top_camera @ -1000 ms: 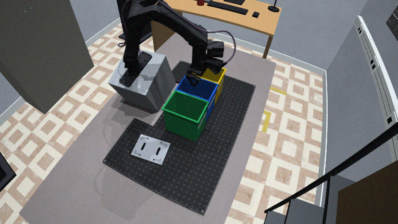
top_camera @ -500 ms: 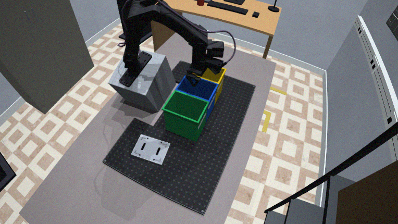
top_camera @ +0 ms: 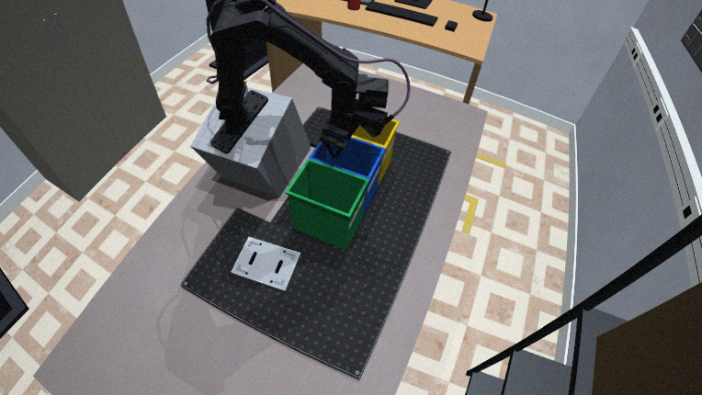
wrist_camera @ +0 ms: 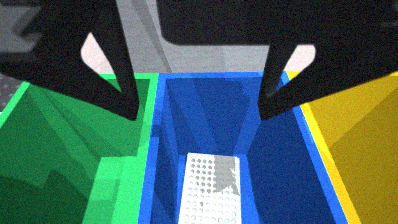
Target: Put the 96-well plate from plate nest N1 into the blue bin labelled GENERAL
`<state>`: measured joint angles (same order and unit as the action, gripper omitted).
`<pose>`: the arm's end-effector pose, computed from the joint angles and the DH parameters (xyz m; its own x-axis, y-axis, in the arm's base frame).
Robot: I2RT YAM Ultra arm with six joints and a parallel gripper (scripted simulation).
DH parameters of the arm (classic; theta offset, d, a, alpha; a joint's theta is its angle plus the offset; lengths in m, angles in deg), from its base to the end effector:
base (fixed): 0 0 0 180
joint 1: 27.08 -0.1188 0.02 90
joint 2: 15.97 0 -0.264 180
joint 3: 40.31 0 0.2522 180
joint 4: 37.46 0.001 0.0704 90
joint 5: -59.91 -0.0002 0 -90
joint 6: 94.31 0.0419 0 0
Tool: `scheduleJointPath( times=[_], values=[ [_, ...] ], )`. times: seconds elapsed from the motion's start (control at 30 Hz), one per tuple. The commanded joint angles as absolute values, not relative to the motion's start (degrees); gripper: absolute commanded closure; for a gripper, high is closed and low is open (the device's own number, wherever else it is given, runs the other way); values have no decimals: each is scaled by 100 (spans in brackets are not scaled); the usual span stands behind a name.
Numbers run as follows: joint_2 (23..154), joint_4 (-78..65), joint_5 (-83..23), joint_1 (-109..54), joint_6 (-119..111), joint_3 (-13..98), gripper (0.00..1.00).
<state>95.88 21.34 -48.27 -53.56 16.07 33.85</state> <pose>0.2785 0.1253 0.1002 -0.9922 -0.1246 -0.0020 -0.1170 0.9367 -0.3300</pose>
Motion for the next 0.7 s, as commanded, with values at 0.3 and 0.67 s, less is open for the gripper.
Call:
scheduleJointPath(
  times=[0.3,0.67],
  values=[
    [8840,1934,-4980,-4763,867,2807,18],
    [8368,1887,-5006,-4194,265,2488,18]
  ],
)
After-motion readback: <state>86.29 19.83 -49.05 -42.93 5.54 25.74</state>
